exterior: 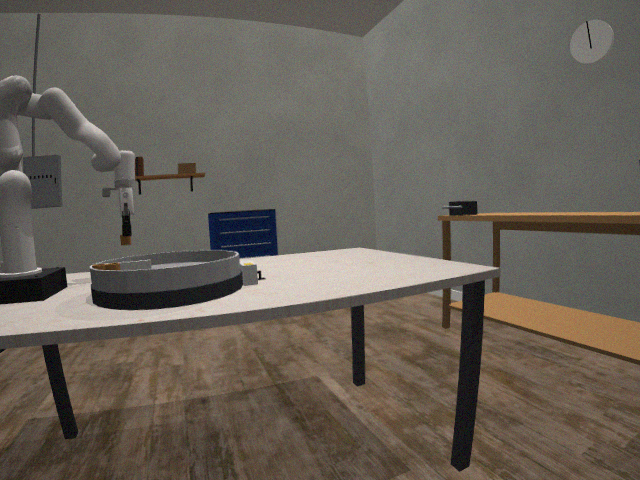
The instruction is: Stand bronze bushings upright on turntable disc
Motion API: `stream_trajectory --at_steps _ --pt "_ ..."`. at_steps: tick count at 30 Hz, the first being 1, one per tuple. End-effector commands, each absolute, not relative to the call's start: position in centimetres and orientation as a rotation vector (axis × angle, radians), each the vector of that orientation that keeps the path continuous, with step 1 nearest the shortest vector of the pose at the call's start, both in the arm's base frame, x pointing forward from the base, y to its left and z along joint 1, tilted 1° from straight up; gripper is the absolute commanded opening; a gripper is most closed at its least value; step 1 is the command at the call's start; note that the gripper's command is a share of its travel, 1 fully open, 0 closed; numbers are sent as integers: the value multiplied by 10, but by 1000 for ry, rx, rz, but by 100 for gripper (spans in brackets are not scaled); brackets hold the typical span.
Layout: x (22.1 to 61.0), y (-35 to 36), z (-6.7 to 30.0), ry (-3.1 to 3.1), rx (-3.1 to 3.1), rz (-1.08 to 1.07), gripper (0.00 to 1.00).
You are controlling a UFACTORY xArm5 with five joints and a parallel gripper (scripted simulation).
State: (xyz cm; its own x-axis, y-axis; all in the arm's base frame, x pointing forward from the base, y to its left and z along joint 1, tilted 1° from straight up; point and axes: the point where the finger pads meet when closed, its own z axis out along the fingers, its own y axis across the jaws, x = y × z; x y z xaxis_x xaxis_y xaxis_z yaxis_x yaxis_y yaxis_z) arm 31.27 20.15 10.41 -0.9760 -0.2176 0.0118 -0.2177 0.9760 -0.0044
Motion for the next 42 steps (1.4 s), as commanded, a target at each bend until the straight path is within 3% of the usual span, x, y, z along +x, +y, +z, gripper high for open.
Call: stream_trajectory --at_steps 1,19,34,42 --pt "318 186 106 -3116 343 5 0" --pt "351 60 108 -3123 344 0 0" --pt "393 -106 110 -3132 345 6 0" --pt "407 -159 111 -3134 346 9 0"
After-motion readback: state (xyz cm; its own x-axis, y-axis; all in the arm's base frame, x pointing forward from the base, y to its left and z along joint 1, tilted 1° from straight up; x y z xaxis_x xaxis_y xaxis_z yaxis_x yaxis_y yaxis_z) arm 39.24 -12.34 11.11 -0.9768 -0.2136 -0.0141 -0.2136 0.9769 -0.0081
